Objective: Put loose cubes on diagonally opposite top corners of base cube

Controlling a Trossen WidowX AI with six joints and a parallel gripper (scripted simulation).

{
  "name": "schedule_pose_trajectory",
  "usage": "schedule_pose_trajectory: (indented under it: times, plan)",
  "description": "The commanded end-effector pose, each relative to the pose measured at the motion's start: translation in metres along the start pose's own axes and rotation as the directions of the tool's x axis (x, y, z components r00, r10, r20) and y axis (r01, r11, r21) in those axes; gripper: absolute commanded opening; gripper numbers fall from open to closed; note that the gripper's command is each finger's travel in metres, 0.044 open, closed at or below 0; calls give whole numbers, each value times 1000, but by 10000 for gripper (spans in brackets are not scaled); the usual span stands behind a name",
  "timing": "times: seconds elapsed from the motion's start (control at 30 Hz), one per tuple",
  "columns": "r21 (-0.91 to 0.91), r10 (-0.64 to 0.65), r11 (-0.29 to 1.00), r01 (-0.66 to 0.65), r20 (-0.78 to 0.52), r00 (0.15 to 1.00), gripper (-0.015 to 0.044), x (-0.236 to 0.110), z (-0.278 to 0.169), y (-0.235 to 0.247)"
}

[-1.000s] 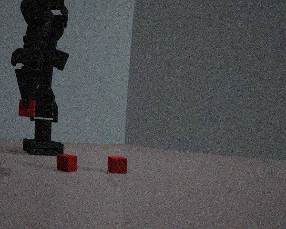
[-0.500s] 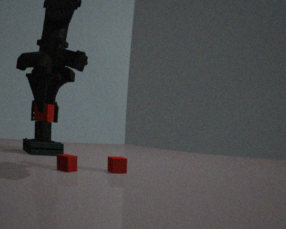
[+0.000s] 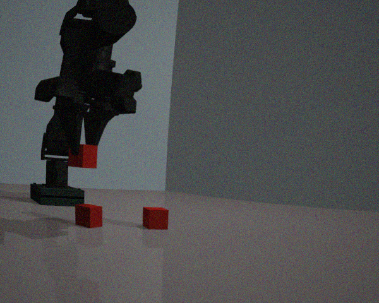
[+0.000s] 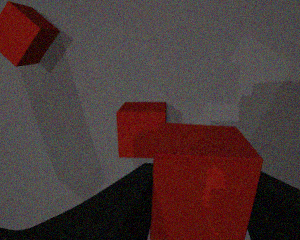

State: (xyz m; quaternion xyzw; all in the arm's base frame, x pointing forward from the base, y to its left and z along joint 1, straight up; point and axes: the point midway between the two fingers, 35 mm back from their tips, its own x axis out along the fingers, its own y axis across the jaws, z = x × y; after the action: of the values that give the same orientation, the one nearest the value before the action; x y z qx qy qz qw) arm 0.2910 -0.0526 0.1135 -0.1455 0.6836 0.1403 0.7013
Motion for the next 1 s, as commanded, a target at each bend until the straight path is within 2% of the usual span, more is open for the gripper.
schedule_pose_trajectory:
  times: [0.0,0.47,0.97]
  plan:
    - [108,0,994,1,-4,1000,105,3,6,9]
    - [451,3,893,-2,-2,1000,105,10,25,42]
    - [753,7,658,-4,0,1000,105,18,41,80]
